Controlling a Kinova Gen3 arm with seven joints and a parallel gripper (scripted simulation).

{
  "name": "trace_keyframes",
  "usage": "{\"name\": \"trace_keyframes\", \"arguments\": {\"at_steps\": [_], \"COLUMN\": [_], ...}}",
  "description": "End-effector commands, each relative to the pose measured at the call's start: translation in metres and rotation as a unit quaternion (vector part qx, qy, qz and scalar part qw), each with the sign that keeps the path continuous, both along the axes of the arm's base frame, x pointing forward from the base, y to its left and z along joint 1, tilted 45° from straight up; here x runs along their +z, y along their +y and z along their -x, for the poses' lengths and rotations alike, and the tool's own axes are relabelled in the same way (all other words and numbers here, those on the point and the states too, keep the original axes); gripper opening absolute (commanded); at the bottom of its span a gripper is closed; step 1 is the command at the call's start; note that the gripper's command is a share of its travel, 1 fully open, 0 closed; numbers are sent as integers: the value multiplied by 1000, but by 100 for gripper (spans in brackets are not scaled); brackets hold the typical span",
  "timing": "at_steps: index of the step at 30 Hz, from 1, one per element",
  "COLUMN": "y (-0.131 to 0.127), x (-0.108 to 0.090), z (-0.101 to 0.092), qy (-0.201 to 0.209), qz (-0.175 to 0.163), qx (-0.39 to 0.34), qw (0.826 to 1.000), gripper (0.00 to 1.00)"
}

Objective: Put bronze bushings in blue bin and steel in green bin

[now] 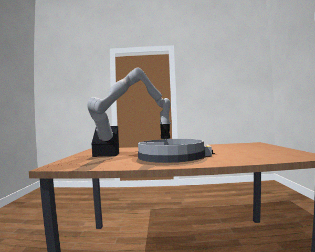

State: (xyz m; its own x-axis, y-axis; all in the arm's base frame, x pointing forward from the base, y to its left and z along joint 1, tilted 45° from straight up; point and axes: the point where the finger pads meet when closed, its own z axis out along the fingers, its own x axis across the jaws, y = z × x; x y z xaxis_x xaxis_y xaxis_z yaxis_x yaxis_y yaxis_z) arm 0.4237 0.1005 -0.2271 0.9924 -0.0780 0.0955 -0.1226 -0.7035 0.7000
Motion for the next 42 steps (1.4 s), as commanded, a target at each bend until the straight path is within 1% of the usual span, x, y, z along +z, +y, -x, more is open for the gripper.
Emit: {"name": "trace_keyframes", "arguments": {"at_steps": [1, 42], "y": [3, 10], "x": [1, 9], "z": [-1, -1], "qy": [-1, -1], "qz": [-1, -1], "qx": [1, 1], "qw": [1000, 1000], "gripper": [42, 42]}}
